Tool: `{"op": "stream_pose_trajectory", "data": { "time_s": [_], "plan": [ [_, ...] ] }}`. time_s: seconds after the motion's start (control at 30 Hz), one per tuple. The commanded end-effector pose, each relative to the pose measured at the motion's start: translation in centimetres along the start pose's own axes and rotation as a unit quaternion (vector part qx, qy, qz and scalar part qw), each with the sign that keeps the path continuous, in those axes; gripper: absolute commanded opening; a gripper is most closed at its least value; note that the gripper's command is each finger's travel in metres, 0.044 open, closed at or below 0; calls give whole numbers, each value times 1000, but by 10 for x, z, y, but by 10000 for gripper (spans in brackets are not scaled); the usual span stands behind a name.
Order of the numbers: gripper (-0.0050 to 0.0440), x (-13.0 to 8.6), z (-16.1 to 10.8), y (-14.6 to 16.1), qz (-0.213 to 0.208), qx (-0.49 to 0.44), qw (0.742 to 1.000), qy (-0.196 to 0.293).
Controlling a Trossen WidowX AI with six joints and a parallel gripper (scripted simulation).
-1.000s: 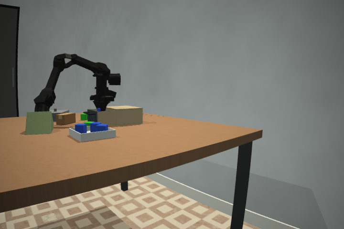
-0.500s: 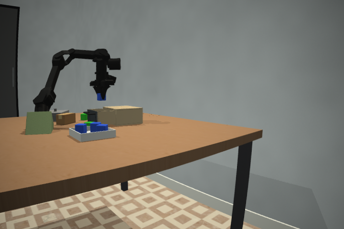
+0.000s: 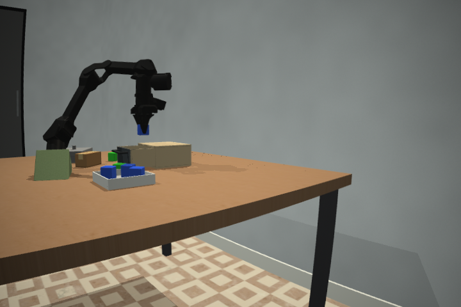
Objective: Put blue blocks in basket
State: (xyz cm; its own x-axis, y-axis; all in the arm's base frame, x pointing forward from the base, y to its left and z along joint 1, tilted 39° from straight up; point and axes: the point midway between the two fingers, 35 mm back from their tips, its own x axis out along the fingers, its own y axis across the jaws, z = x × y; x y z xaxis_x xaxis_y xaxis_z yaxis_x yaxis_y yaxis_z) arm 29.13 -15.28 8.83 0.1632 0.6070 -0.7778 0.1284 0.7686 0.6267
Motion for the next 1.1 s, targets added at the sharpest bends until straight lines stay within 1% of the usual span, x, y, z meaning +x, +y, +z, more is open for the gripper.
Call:
{"op": "stream_pose_trajectory", "data": {
  "time_s": [0.0, 0.07, 0.13, 0.2, 0.33, 0.37, 0.43, 0.53, 0.57, 0.63, 0.7, 0.83, 0.9, 1.0, 1.07],
  "plan": [
    [0, 0, -5, -39, -1, 48, 999, 1],
    [0, 0, -5, -39, -1, 48, 999, 1],
    [0, 0, -8, -59, -1, 48, 999, 1],
    [0, 0, -15, -77, -1, 105, 995, 1],
    [0, 0, -29, -115, -1, 105, 995, 1],
    [0, 0, -29, -116, -1, 105, 995, 1],
    [0, 0, -39, -133, -1, 161, 987, 1],
    [0, 0, -54, -159, -1, 161, 987, 1],
    [0, 0, -57, -164, -1, 161, 987, 1],
    [0, 0, -57, -164, -1, 161, 987, 1],
    [0, 0, -70, -179, -1, 218, 976, 1],
    [0, 0, -93, -206, -1, 218, 976, 1],
    [0, 0, -108, -219, -1, 273, 962, 1],
    [0, 0, -131, -239, -1, 273, 962, 1],
    [0, 0, -135, -242, -1, 273, 962, 1]
  ]
}}
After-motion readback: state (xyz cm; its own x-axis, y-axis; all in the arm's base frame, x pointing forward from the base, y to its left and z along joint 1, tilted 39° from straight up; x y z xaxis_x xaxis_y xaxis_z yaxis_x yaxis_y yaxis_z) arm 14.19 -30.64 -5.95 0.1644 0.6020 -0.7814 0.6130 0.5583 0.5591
